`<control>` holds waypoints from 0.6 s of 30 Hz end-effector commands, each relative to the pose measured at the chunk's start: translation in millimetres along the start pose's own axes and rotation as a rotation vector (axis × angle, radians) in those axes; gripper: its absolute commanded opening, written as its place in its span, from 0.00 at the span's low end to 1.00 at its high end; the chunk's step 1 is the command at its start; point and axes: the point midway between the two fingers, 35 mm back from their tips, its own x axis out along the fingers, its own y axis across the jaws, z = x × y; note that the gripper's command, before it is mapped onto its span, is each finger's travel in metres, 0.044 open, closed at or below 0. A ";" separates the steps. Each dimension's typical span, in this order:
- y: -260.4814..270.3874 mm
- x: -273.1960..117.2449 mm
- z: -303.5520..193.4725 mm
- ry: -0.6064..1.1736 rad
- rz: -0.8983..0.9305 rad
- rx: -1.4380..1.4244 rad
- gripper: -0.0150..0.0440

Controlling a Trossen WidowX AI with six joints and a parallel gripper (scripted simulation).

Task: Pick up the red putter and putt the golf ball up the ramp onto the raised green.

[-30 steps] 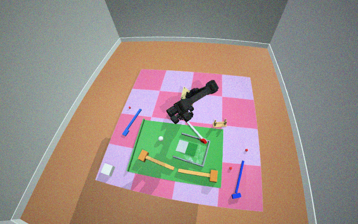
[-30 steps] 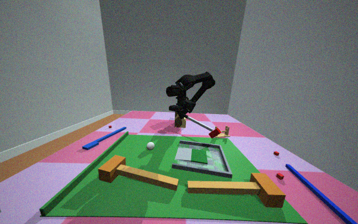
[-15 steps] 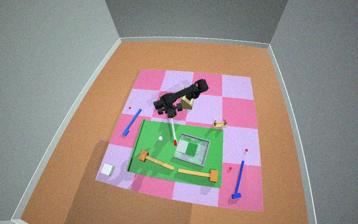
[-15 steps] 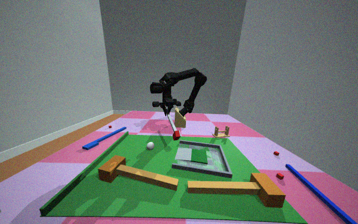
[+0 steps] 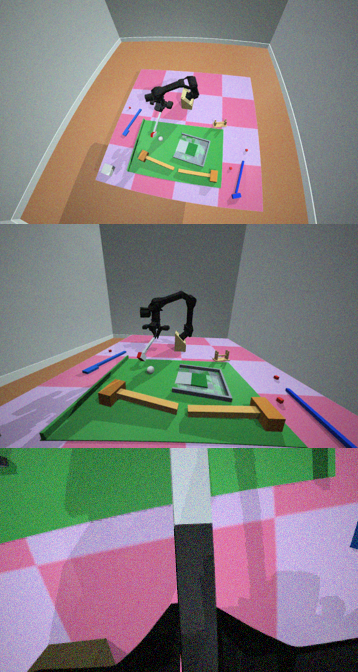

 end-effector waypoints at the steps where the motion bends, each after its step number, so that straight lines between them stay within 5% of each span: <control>1: -4.8 -1.6 1.1 -0.007 -0.013 0.019 0.25; 18: -5.1 43.1 2.0 -0.007 -0.012 0.018 0.25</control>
